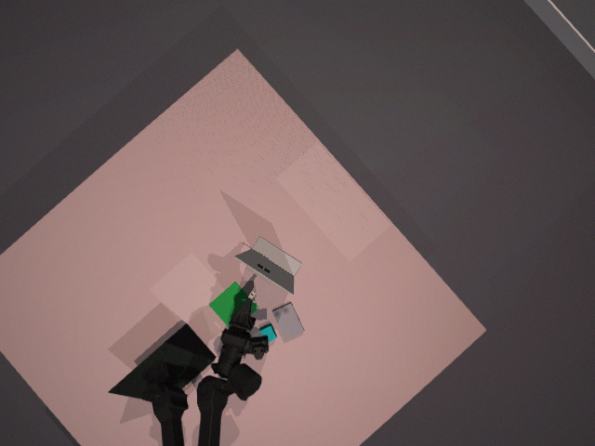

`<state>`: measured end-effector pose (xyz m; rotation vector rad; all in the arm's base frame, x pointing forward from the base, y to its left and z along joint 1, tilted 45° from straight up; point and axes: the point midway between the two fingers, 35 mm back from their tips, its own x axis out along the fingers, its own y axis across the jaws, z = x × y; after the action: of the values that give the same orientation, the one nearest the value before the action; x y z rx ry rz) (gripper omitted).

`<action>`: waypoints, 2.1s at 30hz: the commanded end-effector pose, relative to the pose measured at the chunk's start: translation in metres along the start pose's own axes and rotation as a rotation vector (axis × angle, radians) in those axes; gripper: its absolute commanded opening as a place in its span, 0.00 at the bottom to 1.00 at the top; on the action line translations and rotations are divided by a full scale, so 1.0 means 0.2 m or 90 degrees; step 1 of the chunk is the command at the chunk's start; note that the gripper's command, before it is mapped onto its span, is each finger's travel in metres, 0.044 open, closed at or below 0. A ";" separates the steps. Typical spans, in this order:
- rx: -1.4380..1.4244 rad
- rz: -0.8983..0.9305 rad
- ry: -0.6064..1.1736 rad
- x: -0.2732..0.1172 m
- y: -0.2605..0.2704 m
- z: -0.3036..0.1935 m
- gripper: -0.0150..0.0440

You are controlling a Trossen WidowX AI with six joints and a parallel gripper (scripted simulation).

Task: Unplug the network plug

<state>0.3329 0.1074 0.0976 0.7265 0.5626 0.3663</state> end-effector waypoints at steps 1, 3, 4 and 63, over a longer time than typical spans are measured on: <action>-0.001 0.002 -0.003 -0.01 0.05 0.00 0.25; -0.001 0.002 -0.002 -0.01 0.07 0.00 0.25; -0.001 0.003 -0.002 -0.02 0.09 0.00 0.25; 0.359 -0.518 -0.290 -0.15 -0.47 -0.36 0.25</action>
<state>0.2833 0.0713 0.0036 1.0130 0.5237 -0.6670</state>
